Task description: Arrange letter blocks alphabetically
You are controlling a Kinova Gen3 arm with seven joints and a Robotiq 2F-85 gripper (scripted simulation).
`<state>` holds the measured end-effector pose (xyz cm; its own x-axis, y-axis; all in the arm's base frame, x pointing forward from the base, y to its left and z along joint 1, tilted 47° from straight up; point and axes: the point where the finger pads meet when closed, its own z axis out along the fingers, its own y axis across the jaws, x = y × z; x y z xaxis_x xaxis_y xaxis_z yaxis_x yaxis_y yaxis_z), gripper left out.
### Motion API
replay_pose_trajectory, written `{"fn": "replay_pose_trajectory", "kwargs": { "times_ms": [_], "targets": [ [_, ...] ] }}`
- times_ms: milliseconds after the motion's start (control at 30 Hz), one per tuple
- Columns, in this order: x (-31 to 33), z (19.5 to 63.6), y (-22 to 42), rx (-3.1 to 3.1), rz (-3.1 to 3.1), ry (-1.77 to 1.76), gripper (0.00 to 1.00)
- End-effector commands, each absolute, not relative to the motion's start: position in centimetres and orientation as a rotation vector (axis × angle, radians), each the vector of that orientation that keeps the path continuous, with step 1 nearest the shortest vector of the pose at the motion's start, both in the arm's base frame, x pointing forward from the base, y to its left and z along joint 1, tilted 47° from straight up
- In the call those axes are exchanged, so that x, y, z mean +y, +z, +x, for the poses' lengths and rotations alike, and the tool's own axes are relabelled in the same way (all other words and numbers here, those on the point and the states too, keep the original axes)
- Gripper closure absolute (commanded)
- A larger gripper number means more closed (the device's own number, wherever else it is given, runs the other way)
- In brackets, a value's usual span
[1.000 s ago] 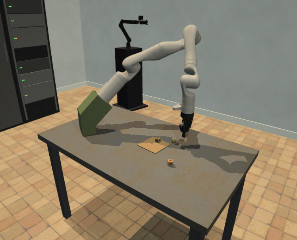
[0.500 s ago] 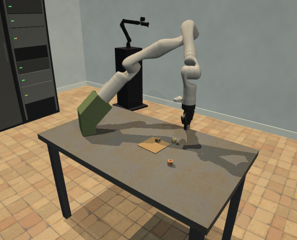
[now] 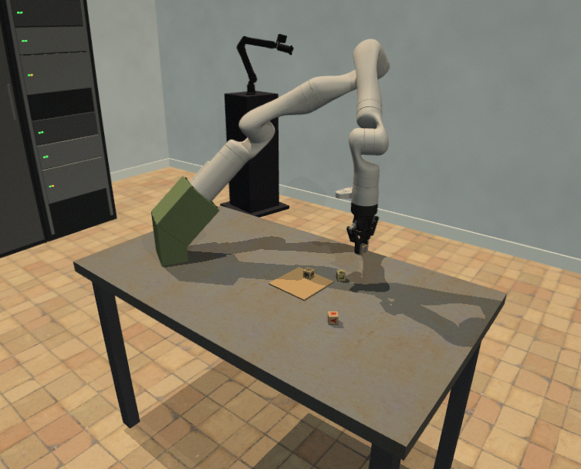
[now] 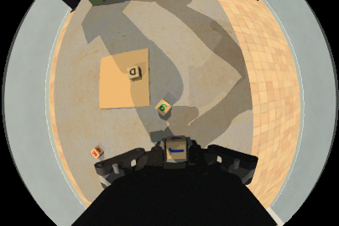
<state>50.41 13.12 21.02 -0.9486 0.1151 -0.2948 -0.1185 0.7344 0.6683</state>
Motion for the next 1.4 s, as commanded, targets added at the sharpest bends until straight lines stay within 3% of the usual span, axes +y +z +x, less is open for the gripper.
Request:
{"fn": "replay_pose_trajectory", "kwargs": {
  "times_ms": [0, 900, 1367],
  "targets": [
    [12.1, 49.6, 19.6, 2.653, 0.127, 1.071, 0.79],
    [5.4, 40.8, 10.0, 2.43, 1.889, 1.29, 0.79],
    [4.9, 39.9, 9.3, 2.346, 2.061, 1.288, 0.79]
  ]
}}
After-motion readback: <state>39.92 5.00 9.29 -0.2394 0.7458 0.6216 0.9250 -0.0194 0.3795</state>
